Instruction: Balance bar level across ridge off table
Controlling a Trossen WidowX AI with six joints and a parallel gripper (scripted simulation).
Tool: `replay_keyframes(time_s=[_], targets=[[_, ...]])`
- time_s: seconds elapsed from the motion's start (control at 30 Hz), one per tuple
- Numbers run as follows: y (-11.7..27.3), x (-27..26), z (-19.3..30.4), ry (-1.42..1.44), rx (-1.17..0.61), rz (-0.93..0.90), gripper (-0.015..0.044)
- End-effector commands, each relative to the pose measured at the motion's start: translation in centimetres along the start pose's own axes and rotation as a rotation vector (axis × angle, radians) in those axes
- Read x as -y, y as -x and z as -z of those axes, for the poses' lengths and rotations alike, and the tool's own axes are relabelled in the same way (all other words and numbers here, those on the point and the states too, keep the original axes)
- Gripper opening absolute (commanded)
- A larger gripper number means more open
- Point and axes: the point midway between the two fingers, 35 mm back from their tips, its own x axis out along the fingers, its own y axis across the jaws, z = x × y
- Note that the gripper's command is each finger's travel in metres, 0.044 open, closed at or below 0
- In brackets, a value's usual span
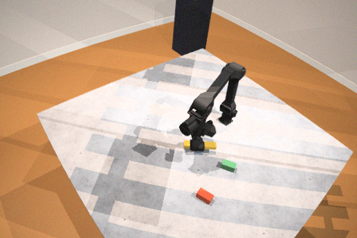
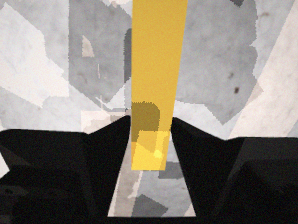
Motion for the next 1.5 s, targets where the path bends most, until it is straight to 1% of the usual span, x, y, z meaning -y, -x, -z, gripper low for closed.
replay_keyframes(time_s=[0.0, 0.3, 0.6, 0.63, 0.73, 0.77, 0.97, 1.03, 1.47], targets=[[0.0, 0.0, 0.0, 0.000, 0.000, 0.000, 0.0185], [0.0, 0.0, 0.0, 0.000, 0.000, 0.000, 0.0185], [0.0, 0.0, 0.0, 0.000, 0.000, 0.000, 0.0421], [0.0, 0.0, 0.0, 0.000, 0.000, 0.000, 0.0440], [0.2, 0.0, 0.0, 0.000, 0.000, 0.000, 0.0440], [0.8, 0.1, 0.1, 0.000, 0.000, 0.000, 0.0440], [8.2, 0.3, 0.2, 0.000, 0.000, 0.000, 0.0440], [9.8, 0.1, 0.0, 0.000, 0.000, 0.000, 0.0440], [10.0, 0.0, 0.0, 0.000, 0.000, 0.000, 0.0440]])
